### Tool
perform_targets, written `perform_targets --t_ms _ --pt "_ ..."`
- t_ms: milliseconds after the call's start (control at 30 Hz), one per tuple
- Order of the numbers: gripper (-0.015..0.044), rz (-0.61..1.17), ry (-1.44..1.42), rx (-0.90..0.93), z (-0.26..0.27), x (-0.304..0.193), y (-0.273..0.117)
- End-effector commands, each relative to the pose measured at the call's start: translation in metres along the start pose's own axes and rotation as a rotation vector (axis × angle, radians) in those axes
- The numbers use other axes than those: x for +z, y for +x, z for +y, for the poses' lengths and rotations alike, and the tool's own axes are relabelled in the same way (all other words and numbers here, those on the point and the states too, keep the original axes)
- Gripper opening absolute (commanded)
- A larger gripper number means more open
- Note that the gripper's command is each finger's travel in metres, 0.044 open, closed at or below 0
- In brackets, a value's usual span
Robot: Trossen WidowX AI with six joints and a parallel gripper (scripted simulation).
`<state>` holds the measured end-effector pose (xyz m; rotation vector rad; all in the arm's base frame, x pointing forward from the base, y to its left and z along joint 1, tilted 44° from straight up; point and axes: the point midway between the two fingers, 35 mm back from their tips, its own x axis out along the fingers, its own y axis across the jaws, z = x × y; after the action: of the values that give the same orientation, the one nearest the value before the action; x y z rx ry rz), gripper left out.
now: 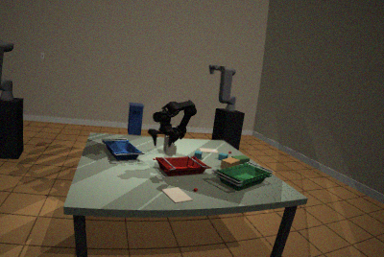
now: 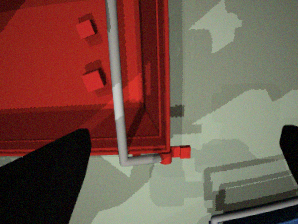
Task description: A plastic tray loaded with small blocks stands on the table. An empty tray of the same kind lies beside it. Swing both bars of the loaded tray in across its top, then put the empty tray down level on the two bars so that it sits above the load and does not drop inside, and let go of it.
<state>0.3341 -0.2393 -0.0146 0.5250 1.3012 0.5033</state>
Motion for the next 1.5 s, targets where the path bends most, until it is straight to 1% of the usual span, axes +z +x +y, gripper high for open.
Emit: perform_targets --t_ms 0,133,267,367,500,567,767,867,1267,1467 --pt "0.044 0.02 0.024 -0.001 -0.04 -0.058 0.005" --pt "0.044 0.029 0.001 -0.023 -0.074 -0.124 0.004" --pt "0.044 0.04 -0.026 -0.028 -0.094 -0.196 0.011" --pt "0.044 0.047 -0.051 -0.017 -0.099 -0.25 0.021" --pt "0.044 0.048 -0.094 0.018 -0.091 -0.316 0.042" --pt "0.044 0.045 -0.11 0.031 -0.086 -0.335 0.049" --pt "0.044 0.045 -0.112 0.033 -0.086 -0.337 0.05" --pt "0.044 0.045 -0.112 0.033 -0.086 -0.337 0.057" --pt "0.044 0.044 -0.112 0.034 -0.083 -0.34 0.131" --pt "0.044 0.044 -0.112 0.034 -0.083 -0.341 0.135"
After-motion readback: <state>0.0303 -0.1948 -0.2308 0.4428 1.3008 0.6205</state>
